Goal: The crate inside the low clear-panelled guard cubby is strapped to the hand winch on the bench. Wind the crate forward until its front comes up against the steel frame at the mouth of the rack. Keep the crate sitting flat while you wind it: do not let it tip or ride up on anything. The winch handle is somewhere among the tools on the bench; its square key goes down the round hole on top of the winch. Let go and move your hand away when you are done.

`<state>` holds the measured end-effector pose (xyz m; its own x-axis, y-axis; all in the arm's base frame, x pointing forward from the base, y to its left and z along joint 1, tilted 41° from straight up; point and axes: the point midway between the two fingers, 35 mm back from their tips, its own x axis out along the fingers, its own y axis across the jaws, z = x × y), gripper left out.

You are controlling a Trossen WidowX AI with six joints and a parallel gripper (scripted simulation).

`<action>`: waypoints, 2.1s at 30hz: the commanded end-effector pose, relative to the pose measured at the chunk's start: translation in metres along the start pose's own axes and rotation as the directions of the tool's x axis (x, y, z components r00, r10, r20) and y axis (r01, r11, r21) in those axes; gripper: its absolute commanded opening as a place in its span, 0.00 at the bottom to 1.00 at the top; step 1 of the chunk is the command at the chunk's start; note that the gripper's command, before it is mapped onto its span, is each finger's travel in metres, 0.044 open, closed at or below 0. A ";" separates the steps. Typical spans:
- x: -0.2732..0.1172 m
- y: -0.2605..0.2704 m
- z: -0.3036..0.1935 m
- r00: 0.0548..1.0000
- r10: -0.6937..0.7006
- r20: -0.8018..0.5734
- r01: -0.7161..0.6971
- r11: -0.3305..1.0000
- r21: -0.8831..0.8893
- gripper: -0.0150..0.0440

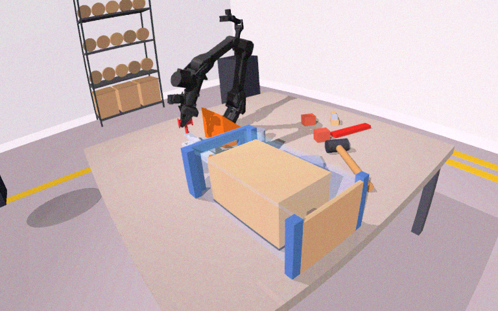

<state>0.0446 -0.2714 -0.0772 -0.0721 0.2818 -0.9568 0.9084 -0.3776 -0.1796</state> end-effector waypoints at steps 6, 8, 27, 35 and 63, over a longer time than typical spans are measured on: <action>0.008 0.009 0.013 1.000 0.008 0.006 -0.008 1.000 -0.007 0.25; 0.009 0.011 0.016 1.000 0.008 0.007 -0.008 1.000 -0.007 0.25; 0.021 0.037 0.043 1.000 0.010 0.009 -0.010 1.000 -0.008 0.25; 0.023 0.045 0.048 1.000 0.011 0.010 -0.011 1.000 -0.008 0.25; 0.027 0.080 0.060 1.000 0.014 0.011 -0.014 1.000 -0.008 0.25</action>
<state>0.0689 -0.3378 -0.1242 -0.1024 0.2917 -0.9510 0.9020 -0.3758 -0.2124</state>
